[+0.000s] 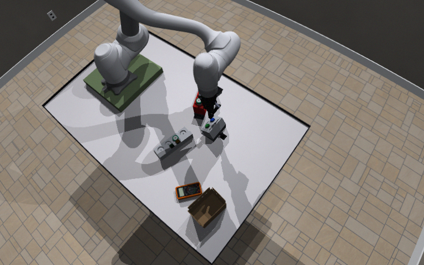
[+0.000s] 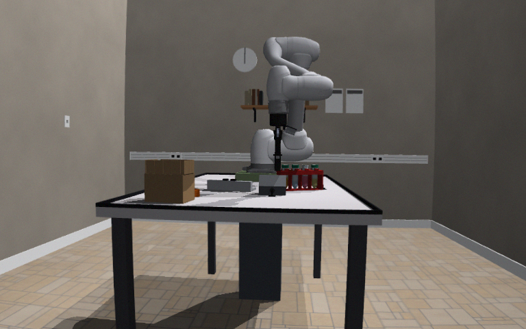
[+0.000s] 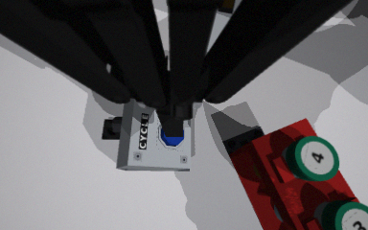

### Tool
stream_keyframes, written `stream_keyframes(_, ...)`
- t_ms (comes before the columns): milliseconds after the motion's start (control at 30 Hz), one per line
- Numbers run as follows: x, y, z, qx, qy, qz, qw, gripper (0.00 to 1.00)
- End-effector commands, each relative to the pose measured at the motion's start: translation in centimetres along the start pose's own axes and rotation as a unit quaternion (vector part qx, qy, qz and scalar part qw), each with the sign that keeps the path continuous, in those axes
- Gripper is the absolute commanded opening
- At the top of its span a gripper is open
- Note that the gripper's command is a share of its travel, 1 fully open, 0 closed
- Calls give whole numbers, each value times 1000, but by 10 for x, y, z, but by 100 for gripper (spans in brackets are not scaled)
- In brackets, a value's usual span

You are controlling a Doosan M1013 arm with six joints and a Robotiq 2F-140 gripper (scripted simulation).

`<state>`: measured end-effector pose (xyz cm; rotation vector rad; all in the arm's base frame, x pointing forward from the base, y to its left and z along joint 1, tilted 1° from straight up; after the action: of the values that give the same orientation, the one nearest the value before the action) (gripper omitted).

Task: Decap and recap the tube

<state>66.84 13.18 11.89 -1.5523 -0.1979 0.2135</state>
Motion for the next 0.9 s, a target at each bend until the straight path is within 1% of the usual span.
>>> stream_keyframes(0, 3, 0, 2, 0, 0, 0, 1000, 10)
stream_keyframes(100, 3, 0, 2, 0, 0, 0, 1000, 10)
stream_keyframes(300, 3, 18, 2, 0, 0, 0, 1000, 10)
stream_keyframes(867, 3, 19, 2, 0, 0, 0, 1000, 10)
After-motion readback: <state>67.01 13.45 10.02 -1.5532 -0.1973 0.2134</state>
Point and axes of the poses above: the point where the finger pads meet when closed, its own y axis out along the fingers, its own x axis across the jaws, z = x × y, the point moved 4 cm from there along -y, back along the fingers, and after that the axes turned 13 degrees about -y, right-handed, at the moved point
